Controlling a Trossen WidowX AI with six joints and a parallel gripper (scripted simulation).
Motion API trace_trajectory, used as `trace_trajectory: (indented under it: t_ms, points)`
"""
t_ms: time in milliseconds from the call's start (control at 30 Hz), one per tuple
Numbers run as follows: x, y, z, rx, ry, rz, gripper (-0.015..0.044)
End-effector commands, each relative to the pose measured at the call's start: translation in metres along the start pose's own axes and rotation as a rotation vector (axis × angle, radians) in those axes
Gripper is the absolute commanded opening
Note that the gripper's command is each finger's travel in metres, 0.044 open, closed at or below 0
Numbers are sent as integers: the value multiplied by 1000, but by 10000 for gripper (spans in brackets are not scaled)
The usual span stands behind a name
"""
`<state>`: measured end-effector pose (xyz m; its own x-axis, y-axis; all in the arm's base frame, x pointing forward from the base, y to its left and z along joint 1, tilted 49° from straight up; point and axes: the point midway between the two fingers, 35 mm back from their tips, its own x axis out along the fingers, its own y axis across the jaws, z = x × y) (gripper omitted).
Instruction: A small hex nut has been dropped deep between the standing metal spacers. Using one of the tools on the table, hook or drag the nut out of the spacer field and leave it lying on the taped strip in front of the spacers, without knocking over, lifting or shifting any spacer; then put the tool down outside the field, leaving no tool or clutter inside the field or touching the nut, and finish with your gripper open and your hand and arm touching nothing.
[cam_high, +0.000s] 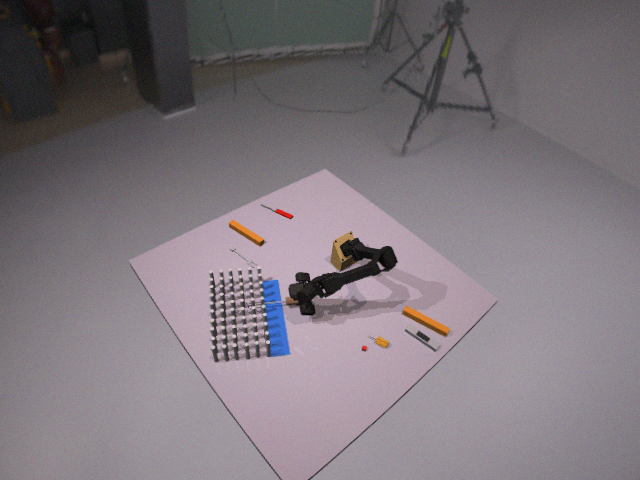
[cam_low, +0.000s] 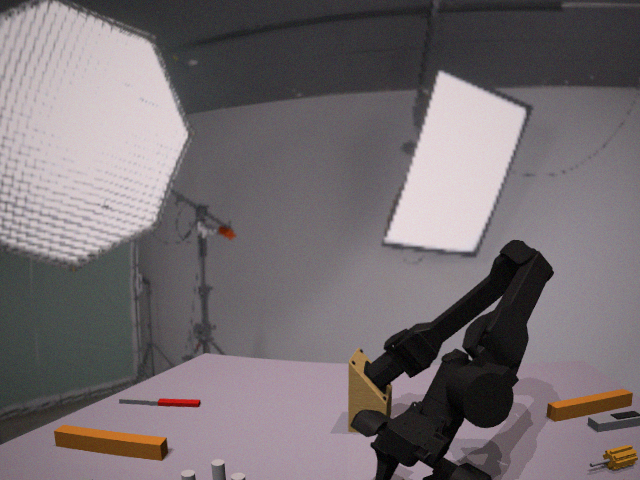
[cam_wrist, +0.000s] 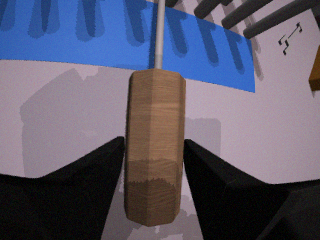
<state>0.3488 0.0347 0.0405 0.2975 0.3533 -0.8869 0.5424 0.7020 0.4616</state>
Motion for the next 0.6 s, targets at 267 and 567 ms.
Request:
trace_trajectory:
  t_ms: [267, 567]
  points:
    - [0, 4, 12, -8, -15, 10, 0]
    - [2, 4, 17, -9, -15, 10, 0]
